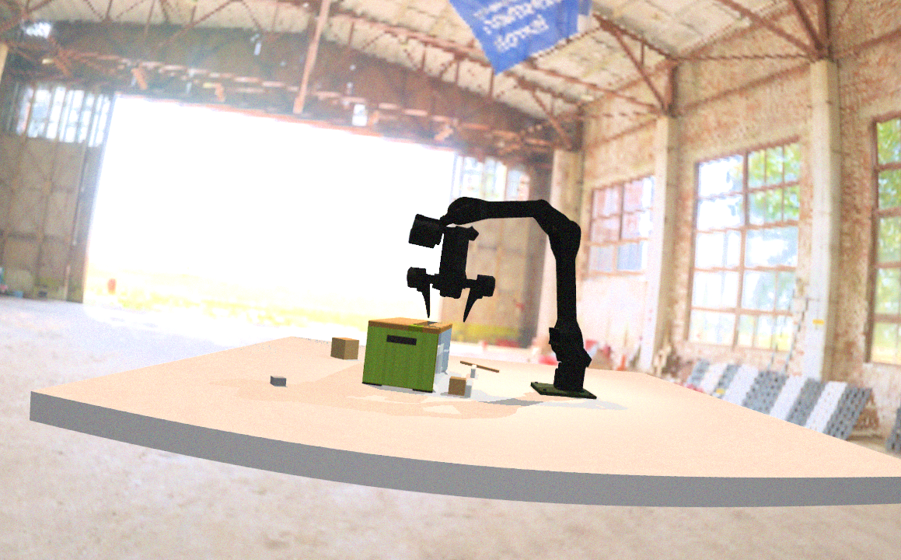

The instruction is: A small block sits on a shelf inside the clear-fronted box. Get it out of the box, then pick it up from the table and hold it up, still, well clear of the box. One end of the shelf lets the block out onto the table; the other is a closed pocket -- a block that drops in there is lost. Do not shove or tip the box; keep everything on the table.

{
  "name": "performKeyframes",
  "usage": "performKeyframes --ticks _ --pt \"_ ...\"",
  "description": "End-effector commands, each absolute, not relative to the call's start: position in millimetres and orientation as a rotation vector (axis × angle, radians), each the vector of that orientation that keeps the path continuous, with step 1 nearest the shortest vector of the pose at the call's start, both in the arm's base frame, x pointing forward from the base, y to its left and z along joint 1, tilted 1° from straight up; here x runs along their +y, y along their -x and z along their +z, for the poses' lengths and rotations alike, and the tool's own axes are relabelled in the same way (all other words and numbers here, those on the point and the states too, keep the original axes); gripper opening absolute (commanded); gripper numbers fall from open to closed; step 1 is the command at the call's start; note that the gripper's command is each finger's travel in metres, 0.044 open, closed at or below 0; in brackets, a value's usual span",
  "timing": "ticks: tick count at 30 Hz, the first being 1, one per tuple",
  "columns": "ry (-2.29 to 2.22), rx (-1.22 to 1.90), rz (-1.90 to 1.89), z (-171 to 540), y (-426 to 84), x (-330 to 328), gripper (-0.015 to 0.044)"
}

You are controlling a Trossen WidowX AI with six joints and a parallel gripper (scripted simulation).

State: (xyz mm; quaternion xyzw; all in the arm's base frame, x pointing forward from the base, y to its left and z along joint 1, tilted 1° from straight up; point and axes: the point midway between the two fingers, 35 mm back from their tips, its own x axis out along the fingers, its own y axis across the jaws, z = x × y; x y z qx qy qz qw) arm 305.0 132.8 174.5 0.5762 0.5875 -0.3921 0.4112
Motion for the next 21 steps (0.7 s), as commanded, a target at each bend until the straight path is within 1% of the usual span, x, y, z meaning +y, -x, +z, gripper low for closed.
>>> performKeyframes --ticks 1,7,14,21 --pt "-1.332 1.530 -0.789 185.5 -298.2 154.9 0.0285" --pt "-1.019 1.549 -0.486 183.8 -295.0 157.4 0.0285" --pt "-0.378 1.491 0.049 181.7 -289.3 161.8 0.0285" --pt "0.282 1.332 0.512 181.0 -284.2 165.8 0.0285"
